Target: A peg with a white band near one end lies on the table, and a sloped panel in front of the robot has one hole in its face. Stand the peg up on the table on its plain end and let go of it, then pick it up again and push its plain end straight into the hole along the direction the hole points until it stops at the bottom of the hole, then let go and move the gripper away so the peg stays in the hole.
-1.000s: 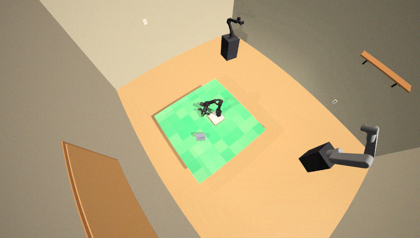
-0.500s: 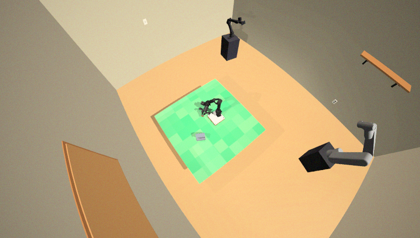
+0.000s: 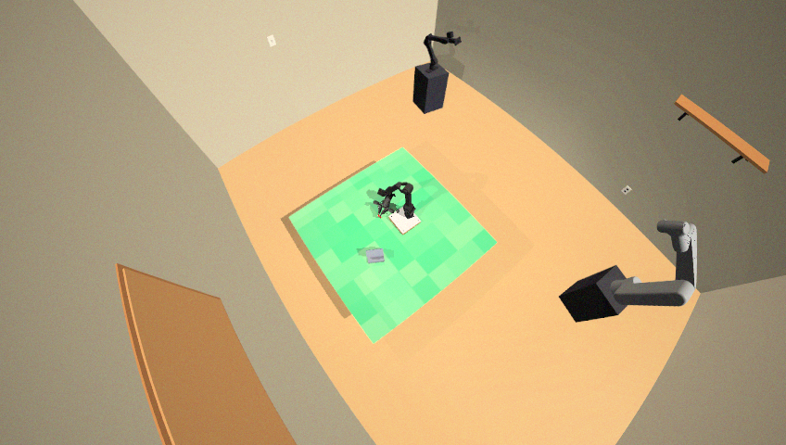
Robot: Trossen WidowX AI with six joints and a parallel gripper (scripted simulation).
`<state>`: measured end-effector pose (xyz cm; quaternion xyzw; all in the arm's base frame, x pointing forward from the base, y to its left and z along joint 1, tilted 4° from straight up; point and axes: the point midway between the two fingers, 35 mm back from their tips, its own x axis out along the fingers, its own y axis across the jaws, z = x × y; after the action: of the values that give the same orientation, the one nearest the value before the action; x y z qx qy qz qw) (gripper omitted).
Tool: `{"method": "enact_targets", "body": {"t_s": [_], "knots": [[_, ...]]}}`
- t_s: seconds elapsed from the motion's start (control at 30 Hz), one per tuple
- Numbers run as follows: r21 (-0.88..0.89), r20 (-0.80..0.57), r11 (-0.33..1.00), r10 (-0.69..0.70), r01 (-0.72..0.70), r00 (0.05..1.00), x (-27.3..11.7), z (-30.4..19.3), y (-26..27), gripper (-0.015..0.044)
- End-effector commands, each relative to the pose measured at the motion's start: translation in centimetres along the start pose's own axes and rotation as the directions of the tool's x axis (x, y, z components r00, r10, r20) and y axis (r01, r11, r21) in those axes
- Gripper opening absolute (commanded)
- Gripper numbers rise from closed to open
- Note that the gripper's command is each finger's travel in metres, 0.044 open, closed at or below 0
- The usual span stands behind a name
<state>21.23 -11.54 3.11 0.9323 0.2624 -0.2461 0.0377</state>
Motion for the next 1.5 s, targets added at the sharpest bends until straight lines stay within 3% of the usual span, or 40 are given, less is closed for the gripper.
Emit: {"method": "enact_targets", "body": {"t_s": [0.0,0.5,1.47], "knots": [[-0.002,-0.040,1.000,0.001,-0.001,0.999,-0.2,0.1,0.0,0.0051],[-0.002,-0.168,1.000,0.001,-0.001,0.986,-0.9,0.8,0.0,0.0051],[0.001,-0.149,1.000,0.002,-0.002,0.989,-0.9,1.4,0.0,0.0051]]}}
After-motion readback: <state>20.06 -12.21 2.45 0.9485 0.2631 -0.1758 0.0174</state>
